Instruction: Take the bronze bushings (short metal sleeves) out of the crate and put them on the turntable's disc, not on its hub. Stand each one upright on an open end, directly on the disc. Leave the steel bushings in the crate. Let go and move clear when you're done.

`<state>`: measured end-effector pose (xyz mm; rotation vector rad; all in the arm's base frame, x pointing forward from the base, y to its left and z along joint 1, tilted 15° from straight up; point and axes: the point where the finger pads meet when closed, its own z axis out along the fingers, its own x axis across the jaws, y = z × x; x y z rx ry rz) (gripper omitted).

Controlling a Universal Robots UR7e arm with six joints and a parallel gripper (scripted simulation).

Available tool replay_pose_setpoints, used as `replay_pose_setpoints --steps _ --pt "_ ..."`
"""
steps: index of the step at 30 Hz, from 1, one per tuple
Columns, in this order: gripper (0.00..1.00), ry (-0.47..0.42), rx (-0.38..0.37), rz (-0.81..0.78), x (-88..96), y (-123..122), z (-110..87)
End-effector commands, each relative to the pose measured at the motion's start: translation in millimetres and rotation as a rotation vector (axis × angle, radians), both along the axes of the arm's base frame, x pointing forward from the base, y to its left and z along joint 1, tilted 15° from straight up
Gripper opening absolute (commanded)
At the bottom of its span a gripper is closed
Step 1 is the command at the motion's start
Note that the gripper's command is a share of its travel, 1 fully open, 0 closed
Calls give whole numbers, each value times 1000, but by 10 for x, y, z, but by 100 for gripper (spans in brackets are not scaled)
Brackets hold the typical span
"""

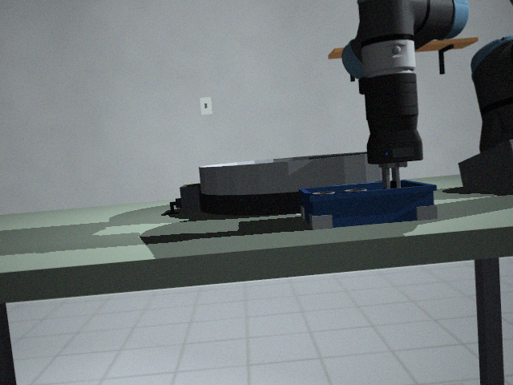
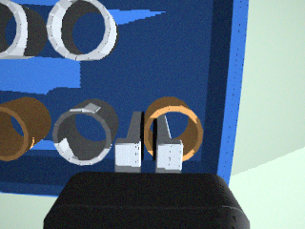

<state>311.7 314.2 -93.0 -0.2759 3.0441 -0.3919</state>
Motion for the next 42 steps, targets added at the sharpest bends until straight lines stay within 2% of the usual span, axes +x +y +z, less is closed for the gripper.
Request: replay_pose_setpoints --steps 1,35,42 --pt "0 -1 1 0 3 4 4" --pt "0 -1 1 0 3 4 5" --pt "0 -1 1 0 -2 18 60"
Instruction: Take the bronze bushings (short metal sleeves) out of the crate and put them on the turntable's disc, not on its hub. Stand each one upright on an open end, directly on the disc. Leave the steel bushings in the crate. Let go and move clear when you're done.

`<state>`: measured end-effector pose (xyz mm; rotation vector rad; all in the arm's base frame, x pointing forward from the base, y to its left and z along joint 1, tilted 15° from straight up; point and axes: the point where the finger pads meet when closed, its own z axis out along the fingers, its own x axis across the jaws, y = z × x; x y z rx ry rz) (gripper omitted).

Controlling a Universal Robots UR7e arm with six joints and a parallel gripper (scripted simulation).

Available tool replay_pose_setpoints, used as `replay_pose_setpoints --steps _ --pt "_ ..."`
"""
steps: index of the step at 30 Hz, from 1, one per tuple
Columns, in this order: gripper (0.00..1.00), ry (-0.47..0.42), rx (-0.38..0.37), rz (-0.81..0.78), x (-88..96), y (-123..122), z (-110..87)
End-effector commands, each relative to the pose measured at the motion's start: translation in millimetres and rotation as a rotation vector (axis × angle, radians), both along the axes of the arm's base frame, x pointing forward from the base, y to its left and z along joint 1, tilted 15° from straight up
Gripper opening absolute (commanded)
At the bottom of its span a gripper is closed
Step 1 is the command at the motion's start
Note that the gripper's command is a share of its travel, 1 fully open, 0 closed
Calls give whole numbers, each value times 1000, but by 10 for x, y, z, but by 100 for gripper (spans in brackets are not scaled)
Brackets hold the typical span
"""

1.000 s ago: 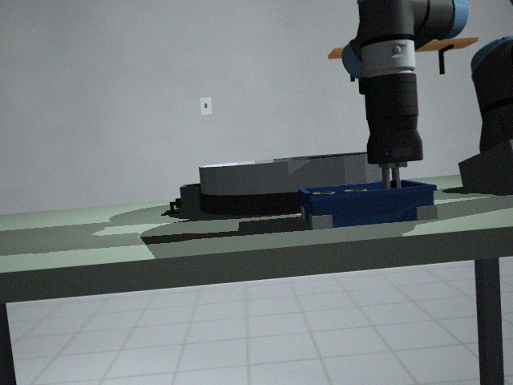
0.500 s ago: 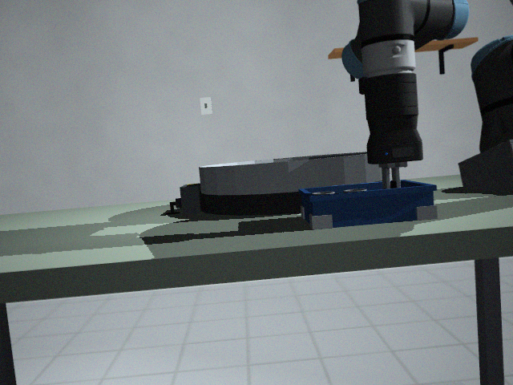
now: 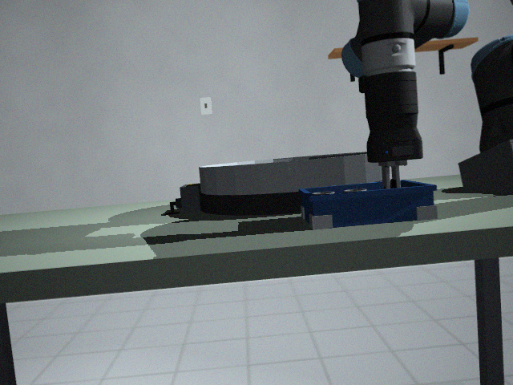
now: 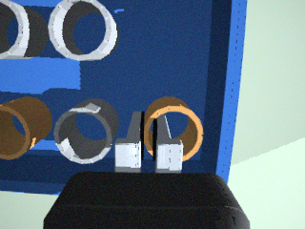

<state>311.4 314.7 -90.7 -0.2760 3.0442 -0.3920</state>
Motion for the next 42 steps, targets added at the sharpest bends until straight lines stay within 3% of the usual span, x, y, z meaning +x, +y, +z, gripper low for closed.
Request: replay_pose_setpoints --steps 1,9,24,34,42 --pt "0 -1 1 0 -1 17 55" --pt "0 -1 1 0 -16 60 225" --pt "0 -1 1 0 -75 233 912" --pt "0 -1 1 0 -95 291 1144" --pt "0 -1 1 0 -99 303 1192"
